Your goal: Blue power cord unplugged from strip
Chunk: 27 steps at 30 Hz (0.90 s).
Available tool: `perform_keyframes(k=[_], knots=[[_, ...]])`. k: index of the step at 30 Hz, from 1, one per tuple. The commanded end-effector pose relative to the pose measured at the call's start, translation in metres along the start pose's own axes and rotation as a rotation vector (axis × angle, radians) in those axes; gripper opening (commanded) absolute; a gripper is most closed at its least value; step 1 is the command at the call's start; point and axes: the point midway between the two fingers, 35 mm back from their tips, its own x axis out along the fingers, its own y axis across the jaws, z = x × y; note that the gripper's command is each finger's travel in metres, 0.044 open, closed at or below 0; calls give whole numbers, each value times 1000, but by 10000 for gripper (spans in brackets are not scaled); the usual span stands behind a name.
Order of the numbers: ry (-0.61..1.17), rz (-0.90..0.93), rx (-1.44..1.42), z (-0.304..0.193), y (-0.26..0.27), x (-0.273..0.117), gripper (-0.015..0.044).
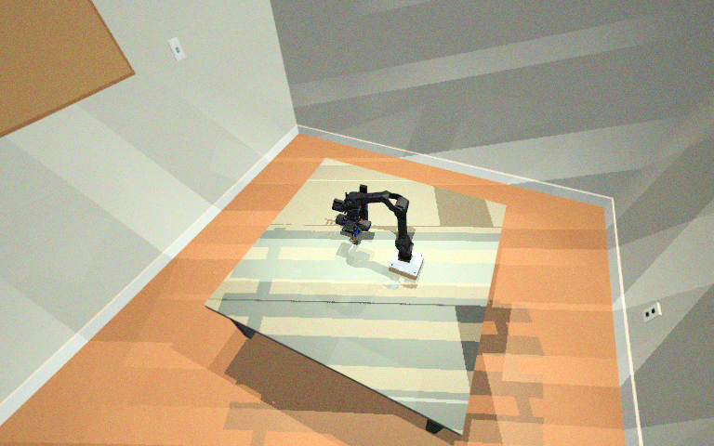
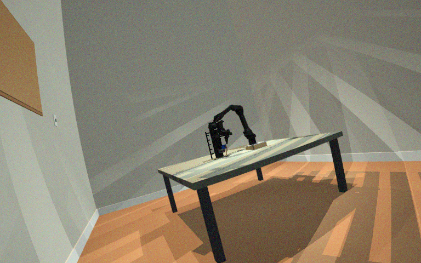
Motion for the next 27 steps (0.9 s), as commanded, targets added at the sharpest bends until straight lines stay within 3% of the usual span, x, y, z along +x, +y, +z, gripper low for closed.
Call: perform_keyframes(k=[1,4,9,27], knots=[[-4,-2,-3,3,-1,-1,367],[-6,-2,-3,21,-2,-4,440],[-9,-2,-3,61,0,-12,440],[-9,-2,-3,61,0,-12,440]])
